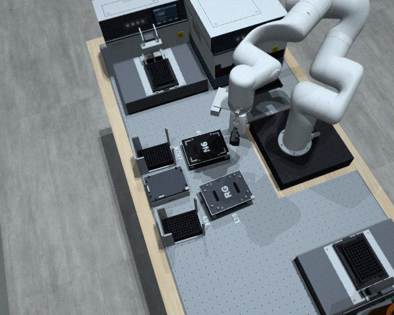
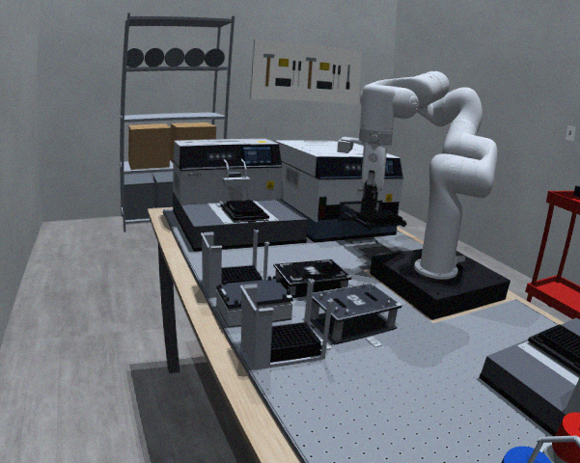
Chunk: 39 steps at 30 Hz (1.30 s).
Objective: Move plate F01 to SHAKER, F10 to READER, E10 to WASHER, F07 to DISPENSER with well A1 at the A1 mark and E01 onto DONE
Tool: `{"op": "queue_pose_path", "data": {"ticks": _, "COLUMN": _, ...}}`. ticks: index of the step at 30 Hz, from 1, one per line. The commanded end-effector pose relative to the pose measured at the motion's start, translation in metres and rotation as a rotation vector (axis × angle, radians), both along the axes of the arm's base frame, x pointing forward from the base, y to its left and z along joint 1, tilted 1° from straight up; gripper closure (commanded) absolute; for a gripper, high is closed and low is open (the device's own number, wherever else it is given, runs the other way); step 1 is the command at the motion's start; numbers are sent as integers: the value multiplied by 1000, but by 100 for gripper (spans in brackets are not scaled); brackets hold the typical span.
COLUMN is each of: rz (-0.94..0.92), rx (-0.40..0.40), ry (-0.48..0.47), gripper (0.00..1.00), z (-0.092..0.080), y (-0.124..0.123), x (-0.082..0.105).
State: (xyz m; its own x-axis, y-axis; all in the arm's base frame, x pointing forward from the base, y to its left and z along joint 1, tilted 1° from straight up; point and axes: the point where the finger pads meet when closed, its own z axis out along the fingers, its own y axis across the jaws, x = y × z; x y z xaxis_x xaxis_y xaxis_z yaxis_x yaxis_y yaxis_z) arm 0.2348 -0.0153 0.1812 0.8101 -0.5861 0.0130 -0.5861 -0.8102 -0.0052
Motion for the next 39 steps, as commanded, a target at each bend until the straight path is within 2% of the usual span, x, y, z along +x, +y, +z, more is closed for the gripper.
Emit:
{"op": "queue_pose_path", "data": {"ticks": 1, "rz": -2, "rx": -1, "ry": -3, "gripper": 0, "z": 1, "y": 9, "x": 3}}
{"op": "queue_pose_path", "data": {"ticks": 4, "rz": -2, "rx": 0, "ry": -3, "gripper": 0, "z": 1, "y": 17, "x": 4}}
{"op": "queue_pose_path", "data": {"ticks": 7, "rz": -95, "rx": 1, "ry": -3, "gripper": 0, "z": 1, "y": 27, "x": 4}}
{"op": "queue_pose_path", "data": {"ticks": 25, "rz": -95, "rx": 2, "ry": -3, "gripper": 0, "z": 1, "y": 77, "x": 3}}
{"op": "queue_pose_path", "data": {"ticks": 28, "rz": -187, "rx": 3, "ry": -4, "gripper": 0, "z": 1, "y": 87, "x": 0}}
{"op": "queue_pose_path", "data": {"ticks": 39, "rz": -187, "rx": 4, "ry": -3, "gripper": 0, "z": 1, "y": 116, "x": -8}}
